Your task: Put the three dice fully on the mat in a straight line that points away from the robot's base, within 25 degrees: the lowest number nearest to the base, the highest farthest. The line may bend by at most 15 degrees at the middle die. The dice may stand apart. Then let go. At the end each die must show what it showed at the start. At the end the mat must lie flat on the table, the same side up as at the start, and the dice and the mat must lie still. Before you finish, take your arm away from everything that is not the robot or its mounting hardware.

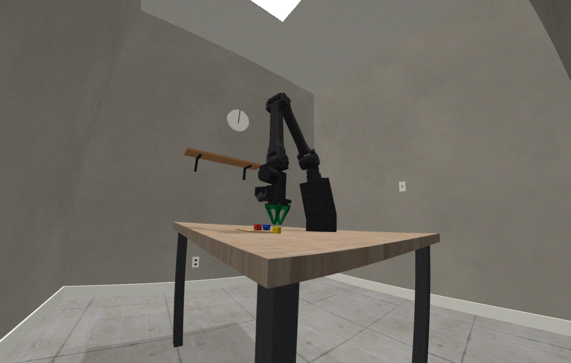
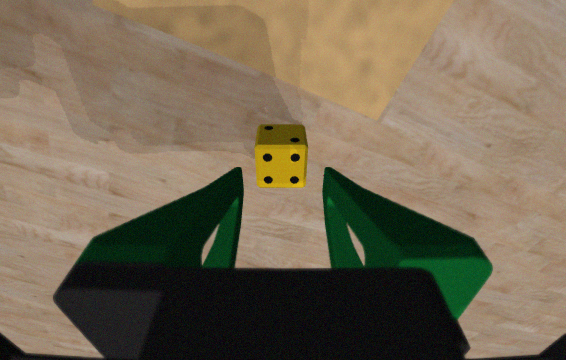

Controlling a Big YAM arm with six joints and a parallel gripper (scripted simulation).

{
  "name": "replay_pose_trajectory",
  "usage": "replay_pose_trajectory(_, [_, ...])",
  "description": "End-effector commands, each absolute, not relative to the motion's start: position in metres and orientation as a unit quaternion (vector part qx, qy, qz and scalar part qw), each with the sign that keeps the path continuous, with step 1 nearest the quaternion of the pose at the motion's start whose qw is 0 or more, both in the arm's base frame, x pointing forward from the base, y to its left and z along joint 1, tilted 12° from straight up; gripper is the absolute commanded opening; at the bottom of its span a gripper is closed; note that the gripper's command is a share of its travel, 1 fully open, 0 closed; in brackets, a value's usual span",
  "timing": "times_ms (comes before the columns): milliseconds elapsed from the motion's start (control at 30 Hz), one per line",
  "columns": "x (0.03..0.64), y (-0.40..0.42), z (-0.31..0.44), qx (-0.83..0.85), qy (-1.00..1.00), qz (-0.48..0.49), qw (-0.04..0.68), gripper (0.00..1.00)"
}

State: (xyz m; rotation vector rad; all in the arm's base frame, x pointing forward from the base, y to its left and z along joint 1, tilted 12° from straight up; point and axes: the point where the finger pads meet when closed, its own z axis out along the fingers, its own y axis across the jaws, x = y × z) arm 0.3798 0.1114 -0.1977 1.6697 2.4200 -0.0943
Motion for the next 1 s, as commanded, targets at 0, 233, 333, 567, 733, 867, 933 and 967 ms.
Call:
replay_pose_trajectory(0, [0.3909, 0.1124, -0.1934, 0.565, 0.818, -0.019, 0.109, 0.39])
replay_pose_trajectory(233, [0.3909, 0.1124, -0.1934, 0.565, 0.818, -0.019, 0.109, 0.39])
replay_pose_trajectory(333, [0.3909, 0.1124, -0.1934, 0.565, 0.818, -0.019, 0.109, 0.39])
replay_pose_trajectory(567, [0.3931, 0.1131, -0.1934, 0.565, 0.818, -0.018, 0.110, 0.39])
replay_pose_trajectory(733, [0.3957, 0.1140, -0.1933, 0.565, 0.818, -0.017, 0.111, 0.39])
replay_pose_trajectory(867, [0.3960, 0.1141, -0.1933, 0.565, 0.818, -0.017, 0.111, 0.39])
replay_pose_trajectory(933, [0.3960, 0.1141, -0.1933, 0.565, 0.818, -0.017, 0.111, 0.39])
replay_pose_trajectory(967, [0.3960, 0.1141, -0.1933, 0.565, 0.818, -0.017, 0.111, 0.39])
